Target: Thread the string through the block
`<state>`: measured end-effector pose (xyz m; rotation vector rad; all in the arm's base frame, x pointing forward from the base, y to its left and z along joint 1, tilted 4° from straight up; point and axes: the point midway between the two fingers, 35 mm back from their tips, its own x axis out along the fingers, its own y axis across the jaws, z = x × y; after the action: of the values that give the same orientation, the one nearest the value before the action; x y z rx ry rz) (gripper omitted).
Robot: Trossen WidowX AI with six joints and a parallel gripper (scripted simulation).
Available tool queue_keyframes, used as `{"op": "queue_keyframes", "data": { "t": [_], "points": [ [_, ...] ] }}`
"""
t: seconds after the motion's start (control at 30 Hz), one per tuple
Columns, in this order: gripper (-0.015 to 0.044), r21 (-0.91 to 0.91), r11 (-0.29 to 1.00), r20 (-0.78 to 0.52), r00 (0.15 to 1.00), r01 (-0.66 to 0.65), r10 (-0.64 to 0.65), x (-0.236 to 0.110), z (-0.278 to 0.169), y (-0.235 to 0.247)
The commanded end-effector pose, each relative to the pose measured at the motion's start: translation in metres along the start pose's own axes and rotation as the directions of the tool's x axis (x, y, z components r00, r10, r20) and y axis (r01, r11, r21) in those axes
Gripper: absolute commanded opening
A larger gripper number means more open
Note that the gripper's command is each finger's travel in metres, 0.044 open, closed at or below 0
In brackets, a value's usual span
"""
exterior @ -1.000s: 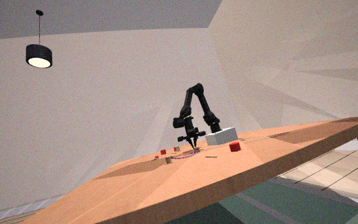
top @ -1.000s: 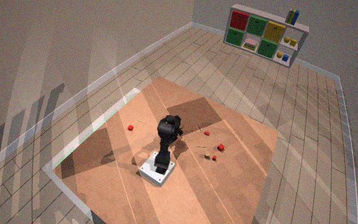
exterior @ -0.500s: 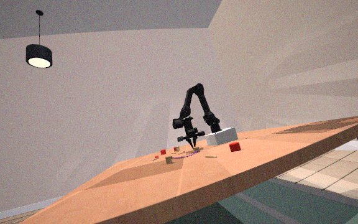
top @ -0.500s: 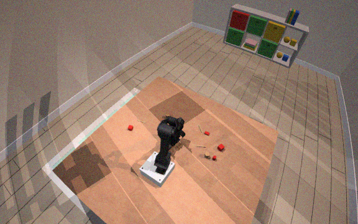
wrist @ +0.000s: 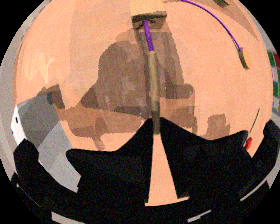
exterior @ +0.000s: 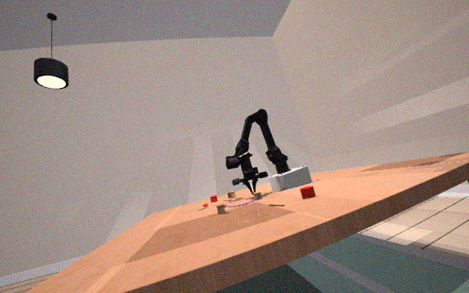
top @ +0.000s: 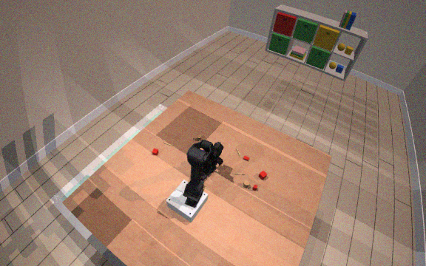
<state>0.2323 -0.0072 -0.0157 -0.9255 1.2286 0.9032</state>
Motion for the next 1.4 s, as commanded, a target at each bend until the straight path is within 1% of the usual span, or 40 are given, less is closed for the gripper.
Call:
{"op": "queue_keyframes", "data": {
  "t": [0.0,0.2,0.57,0.77,0.83,0.97,1.0,1.23,1.37],
  "points": [
    [0.0,-0.003,1.0,0.006,1.0,0.004,-0.004,-0.003,-0.002,0.0],
    [0.0,-0.001,1.0,0.006,1.0,0.009,-0.009,0.01,-0.016,0.0],
    [0.0,-0.001,1.0,0.006,1.0,0.009,-0.009,0.011,-0.017,0.0],
    [0.0157,0.002,1.0,0.003,1.0,0.018,-0.018,0.009,-0.017,-0.001],
    [0.021,0.002,1.0,0.004,1.0,0.019,-0.019,-0.001,-0.015,-0.003],
    [0.021,0.002,1.0,0.004,1.0,0.022,-0.022,-0.06,-0.01,-0.004],
    [0.021,0.002,1.0,0.004,1.0,0.022,-0.022,-0.069,-0.009,-0.002],
    [0.021,0.002,1.0,0.004,1.0,0.022,-0.022,-0.071,-0.009,-0.002],
    [0.0315,-0.002,1.0,0.005,1.0,0.025,-0.025,-0.067,-0.009,-0.004]
  ]
}}
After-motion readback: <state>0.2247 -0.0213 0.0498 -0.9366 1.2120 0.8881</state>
